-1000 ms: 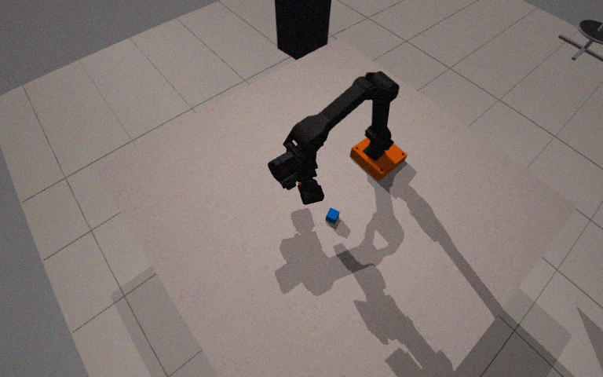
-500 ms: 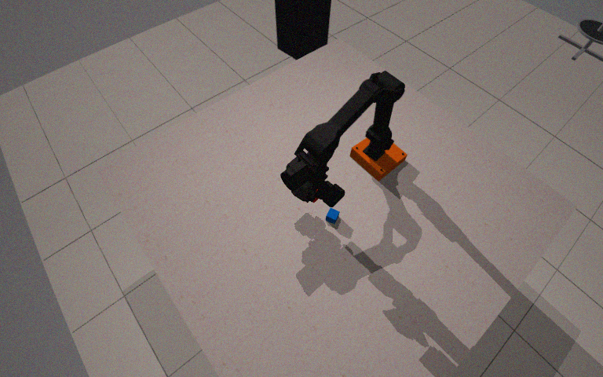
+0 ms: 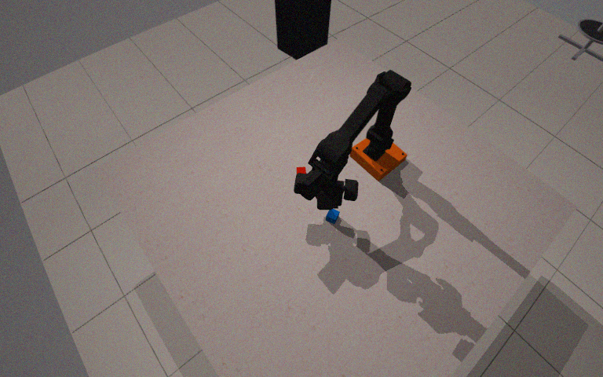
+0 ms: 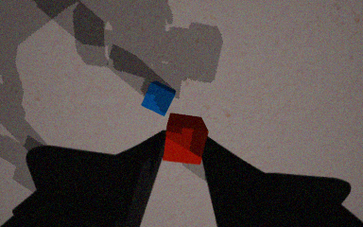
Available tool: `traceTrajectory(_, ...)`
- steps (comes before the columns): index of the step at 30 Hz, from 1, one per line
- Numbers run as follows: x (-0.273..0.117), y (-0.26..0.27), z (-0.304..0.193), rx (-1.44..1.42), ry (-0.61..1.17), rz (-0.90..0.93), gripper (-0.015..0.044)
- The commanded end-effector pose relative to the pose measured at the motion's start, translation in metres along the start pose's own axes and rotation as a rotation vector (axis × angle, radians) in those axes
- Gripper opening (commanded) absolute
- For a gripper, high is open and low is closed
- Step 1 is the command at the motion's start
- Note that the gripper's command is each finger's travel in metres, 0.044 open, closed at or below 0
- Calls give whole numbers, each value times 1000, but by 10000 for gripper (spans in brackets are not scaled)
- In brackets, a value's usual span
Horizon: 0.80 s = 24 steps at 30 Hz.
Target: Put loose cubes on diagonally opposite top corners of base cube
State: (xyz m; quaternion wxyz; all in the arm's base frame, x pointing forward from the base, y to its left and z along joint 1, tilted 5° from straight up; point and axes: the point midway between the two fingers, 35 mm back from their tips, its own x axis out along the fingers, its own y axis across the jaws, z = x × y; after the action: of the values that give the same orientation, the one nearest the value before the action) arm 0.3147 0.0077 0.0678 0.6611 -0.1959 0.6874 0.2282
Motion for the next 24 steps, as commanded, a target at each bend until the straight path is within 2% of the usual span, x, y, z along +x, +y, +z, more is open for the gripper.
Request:
traceTrajectory(1,3,10,1,-160,-8,1,105)
traceTrajectory(9,11,28,1,-459,-8,2,105)
traceTrajectory(24,12,28,1,-466,-8,2,105)
